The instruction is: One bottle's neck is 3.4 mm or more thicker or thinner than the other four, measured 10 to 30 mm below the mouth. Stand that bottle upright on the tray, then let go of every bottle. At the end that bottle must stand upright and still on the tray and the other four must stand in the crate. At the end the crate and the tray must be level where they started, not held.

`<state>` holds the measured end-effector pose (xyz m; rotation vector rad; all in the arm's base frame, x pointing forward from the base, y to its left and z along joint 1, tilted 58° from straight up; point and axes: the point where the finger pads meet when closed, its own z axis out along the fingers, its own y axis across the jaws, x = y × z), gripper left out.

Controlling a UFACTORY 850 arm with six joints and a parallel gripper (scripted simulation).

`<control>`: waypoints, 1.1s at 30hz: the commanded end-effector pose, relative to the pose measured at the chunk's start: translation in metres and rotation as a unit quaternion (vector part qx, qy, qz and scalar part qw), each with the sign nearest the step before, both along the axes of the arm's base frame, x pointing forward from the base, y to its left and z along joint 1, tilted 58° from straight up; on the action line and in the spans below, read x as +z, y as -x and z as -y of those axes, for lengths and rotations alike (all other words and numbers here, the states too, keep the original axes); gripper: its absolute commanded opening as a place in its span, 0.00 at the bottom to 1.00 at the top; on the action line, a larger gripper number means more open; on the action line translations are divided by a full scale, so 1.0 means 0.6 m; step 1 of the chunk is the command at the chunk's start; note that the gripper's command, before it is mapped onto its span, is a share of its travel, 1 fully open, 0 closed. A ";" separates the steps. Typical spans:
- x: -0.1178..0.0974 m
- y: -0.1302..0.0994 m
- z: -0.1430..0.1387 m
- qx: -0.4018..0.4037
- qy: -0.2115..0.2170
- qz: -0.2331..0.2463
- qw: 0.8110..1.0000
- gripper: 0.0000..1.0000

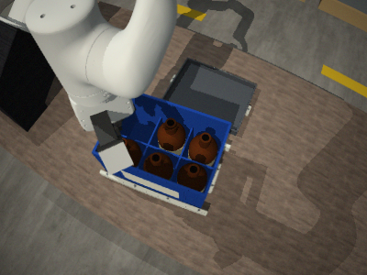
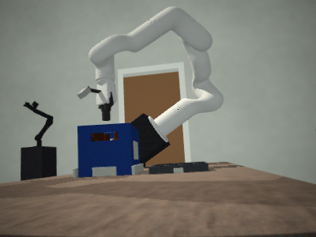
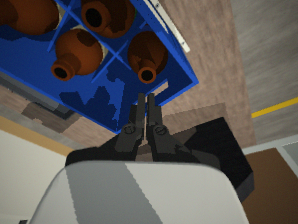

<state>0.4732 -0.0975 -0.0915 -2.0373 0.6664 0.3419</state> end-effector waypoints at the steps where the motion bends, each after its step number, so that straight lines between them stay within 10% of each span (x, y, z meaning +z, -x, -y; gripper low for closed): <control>1: 0.001 -0.001 0.001 0.000 0.001 0.001 1.000 0.00; 17: 0.011 -0.011 -0.004 -0.001 0.001 0.001 1.000 0.00; 28: 0.141 -0.114 -0.082 -0.001 0.001 0.001 1.000 0.00; 33: 0.146 -0.117 -0.085 -0.001 0.001 0.001 1.000 0.00</control>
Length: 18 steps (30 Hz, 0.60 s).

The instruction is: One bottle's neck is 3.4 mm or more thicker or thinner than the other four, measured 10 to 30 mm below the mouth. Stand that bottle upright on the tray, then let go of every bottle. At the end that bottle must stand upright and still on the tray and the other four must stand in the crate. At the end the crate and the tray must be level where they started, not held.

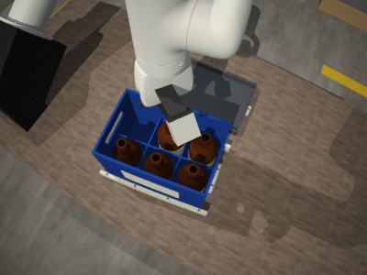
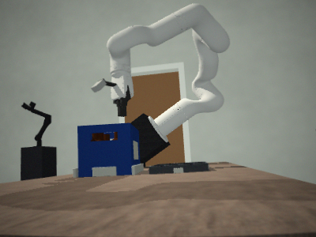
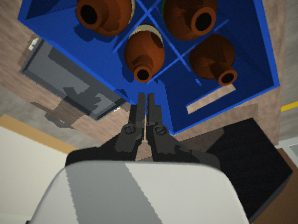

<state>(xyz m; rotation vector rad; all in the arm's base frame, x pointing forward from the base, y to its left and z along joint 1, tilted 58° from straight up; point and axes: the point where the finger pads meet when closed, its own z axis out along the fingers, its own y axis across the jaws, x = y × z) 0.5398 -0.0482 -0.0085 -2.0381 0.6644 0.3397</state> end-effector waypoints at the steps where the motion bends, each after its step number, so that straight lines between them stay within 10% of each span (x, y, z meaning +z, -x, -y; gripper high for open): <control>1: 0.007 -0.006 -0.003 -0.001 0.000 0.000 1.000 0.00; 2: 0.007 -0.006 -0.003 -0.001 0.000 0.000 1.000 0.65; 18: 0.007 -0.006 -0.003 -0.001 0.000 0.000 1.000 0.65</control>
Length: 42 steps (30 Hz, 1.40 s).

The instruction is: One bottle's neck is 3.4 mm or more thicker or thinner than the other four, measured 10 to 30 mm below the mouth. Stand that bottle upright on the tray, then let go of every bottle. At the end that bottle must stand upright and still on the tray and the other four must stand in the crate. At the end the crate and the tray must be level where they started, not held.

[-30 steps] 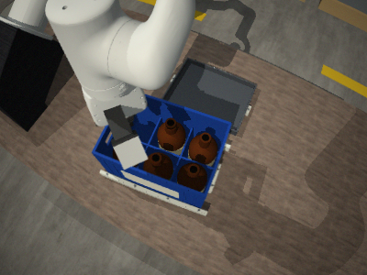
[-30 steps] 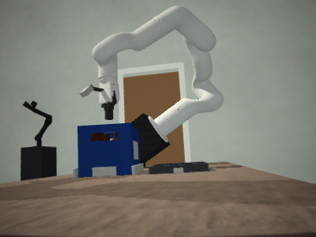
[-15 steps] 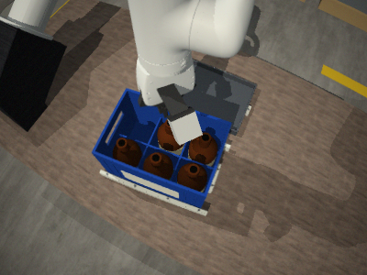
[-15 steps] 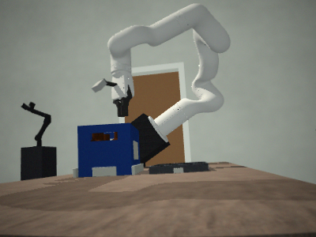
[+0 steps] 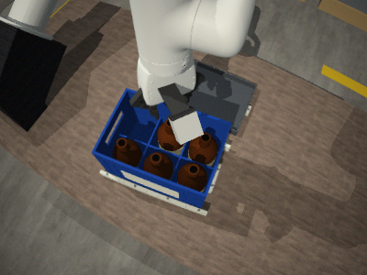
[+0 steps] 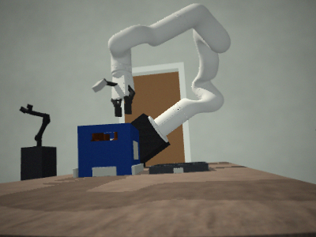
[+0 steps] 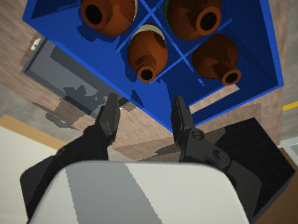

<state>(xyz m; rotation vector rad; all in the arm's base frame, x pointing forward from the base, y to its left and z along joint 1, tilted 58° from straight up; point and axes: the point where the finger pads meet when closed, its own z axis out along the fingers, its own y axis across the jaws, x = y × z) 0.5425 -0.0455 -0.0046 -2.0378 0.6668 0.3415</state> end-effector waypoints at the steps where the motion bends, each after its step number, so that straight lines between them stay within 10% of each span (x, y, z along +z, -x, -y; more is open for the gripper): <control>1: 0.001 -0.001 0.001 0.000 0.000 0.001 1.000 0.65; 42: -0.011 -0.002 -0.017 0.000 0.000 0.001 1.000 0.65</control>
